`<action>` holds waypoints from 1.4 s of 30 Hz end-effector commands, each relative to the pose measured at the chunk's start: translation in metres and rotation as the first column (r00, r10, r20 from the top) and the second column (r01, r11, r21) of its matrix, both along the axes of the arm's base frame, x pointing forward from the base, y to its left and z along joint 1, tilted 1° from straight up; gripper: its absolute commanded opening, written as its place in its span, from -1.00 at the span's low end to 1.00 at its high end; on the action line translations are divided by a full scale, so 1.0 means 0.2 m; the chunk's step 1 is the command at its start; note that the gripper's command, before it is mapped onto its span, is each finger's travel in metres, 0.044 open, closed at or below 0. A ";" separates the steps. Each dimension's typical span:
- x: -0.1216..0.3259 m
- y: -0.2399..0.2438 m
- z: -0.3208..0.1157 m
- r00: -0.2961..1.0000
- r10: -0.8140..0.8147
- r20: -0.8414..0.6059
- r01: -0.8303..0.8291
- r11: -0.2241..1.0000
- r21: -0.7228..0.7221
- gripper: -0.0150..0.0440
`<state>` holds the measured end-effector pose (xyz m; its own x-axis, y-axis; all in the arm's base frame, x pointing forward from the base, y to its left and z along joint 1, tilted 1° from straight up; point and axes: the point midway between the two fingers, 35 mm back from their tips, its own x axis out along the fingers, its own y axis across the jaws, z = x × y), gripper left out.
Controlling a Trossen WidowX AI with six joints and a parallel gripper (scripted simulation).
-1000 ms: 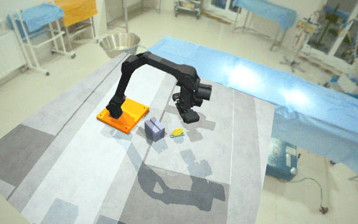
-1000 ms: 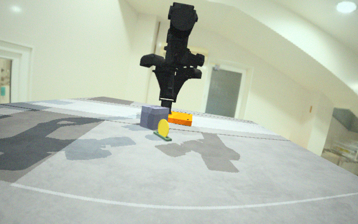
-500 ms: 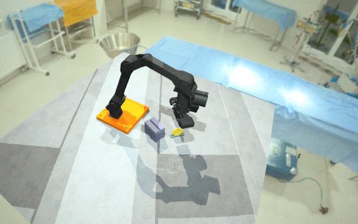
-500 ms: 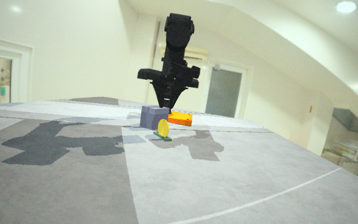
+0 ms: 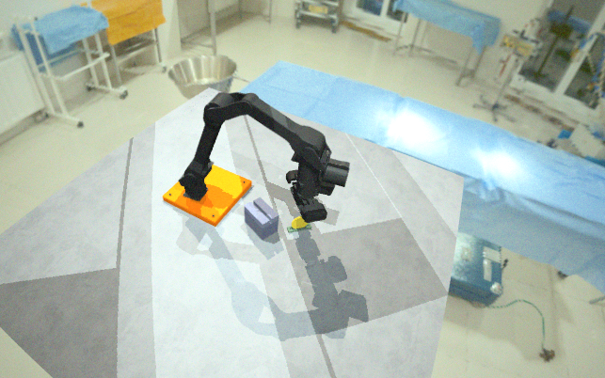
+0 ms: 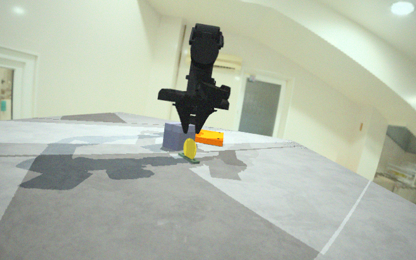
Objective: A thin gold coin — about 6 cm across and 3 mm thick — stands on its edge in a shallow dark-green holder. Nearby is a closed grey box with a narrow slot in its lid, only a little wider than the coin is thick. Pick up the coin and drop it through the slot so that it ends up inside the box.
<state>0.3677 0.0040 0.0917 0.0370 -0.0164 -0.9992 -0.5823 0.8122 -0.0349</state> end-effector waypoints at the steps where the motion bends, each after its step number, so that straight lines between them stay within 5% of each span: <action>1: -0.01 0.00 -0.05 1.000 0.000 -0.009 0.000 1.000 0.004 0.05; 34: -0.01 0.00 -0.30 1.000 0.000 -0.009 0.000 1.000 0.004 0.05; 40: -0.01 0.00 -0.30 1.000 0.000 -0.009 0.000 1.000 0.004 -0.48; 42: -0.01 0.00 -0.30 1.000 0.000 -0.009 0.000 1.000 0.004 -0.49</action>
<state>0.3670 0.0037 0.0334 0.0299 -0.0167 -0.9994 -0.5822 0.8124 -0.0310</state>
